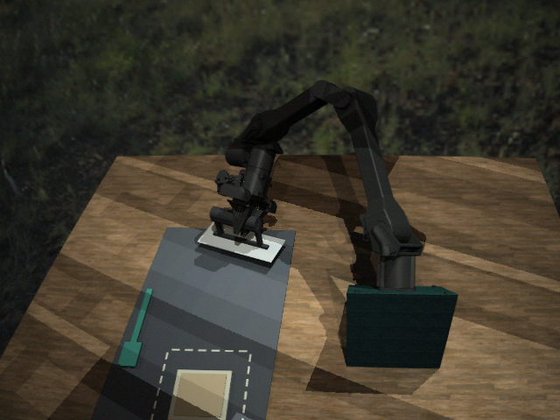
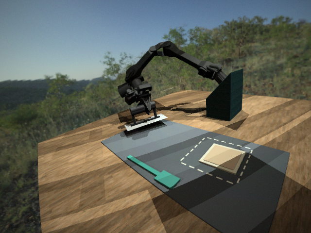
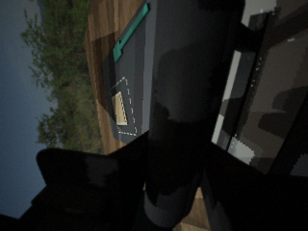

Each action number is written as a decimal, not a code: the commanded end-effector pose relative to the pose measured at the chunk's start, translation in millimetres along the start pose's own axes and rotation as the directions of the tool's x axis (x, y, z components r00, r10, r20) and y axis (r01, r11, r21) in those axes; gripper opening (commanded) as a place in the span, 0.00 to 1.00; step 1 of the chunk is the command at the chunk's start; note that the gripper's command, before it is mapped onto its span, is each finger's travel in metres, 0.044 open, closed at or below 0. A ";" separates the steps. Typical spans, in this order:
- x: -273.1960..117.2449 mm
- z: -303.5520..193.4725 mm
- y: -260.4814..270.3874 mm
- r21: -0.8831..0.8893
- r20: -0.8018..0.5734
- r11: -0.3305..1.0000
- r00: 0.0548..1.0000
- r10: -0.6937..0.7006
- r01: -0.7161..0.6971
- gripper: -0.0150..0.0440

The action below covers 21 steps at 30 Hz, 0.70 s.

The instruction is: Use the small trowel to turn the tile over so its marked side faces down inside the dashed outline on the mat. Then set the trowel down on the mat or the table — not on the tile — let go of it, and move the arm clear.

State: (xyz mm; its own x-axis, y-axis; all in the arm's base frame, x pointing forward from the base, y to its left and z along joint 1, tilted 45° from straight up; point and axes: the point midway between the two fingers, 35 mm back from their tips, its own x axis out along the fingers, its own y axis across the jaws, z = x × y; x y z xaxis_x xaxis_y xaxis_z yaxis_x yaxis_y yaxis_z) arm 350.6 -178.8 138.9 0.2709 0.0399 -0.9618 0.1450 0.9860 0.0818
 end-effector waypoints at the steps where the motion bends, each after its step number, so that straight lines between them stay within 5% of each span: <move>1: -4.5 0.4 3.8 -0.021 -0.003 0.999 1.000 0.028 -0.028 0.25; 21: 13.9 2.4 -17.6 -0.019 -0.002 1.000 1.000 0.022 -0.022 0.25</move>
State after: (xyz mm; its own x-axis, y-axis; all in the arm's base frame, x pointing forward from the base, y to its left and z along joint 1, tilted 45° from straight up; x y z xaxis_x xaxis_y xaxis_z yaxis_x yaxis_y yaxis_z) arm 351.4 -193.8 126.3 0.2611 0.0553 -0.9637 0.1303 0.9872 0.0920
